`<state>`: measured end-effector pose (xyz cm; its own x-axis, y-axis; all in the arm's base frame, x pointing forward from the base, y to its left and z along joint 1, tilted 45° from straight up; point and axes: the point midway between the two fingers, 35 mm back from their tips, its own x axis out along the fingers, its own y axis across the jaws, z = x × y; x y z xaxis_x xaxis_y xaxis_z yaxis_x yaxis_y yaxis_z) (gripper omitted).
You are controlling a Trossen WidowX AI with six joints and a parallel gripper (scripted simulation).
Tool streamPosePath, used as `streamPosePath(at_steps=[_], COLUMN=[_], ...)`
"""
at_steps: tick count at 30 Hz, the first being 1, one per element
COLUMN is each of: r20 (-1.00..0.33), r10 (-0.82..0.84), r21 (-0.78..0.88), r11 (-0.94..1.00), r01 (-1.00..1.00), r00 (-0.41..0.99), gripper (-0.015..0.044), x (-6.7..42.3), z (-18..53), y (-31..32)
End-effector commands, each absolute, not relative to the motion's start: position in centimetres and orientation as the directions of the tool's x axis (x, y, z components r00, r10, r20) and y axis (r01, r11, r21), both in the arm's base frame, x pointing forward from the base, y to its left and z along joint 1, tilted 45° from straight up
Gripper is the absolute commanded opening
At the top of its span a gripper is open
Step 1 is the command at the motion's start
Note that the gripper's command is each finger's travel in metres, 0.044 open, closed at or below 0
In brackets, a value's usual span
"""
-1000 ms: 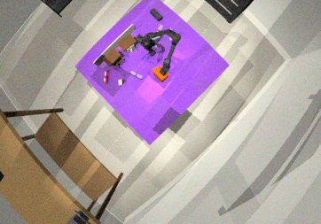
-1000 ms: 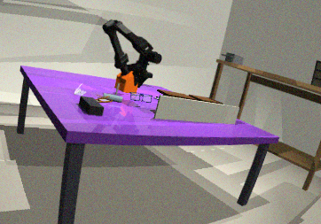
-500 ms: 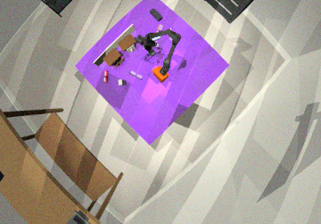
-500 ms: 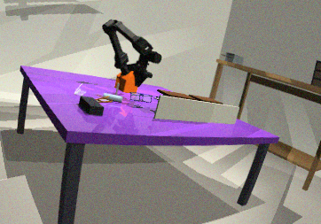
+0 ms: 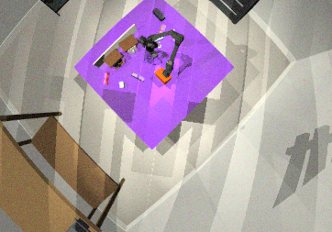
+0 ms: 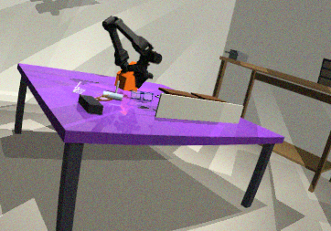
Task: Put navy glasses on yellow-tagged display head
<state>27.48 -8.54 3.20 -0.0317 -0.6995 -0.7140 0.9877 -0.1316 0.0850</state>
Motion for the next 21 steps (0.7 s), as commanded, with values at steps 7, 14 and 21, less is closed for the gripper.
streamPosePath(at_steps=[7, 14, 21], r20=[-0.713, -0.712, -0.711], r10=[-0.700, -0.701, -0.703], r21=[0.081, 0.081, 0.081], r11=[-0.131, -0.131, -0.131], r01=[0.988, 0.988, 0.988], r00=[-0.034, -0.034, -0.035], gripper=[0.0120, 0.0120, 0.0120], x=[27.5, 27.5, 27.5], z=[1.9, 1.1, 0.4], y=[-9.8, -10.6, -11.5])
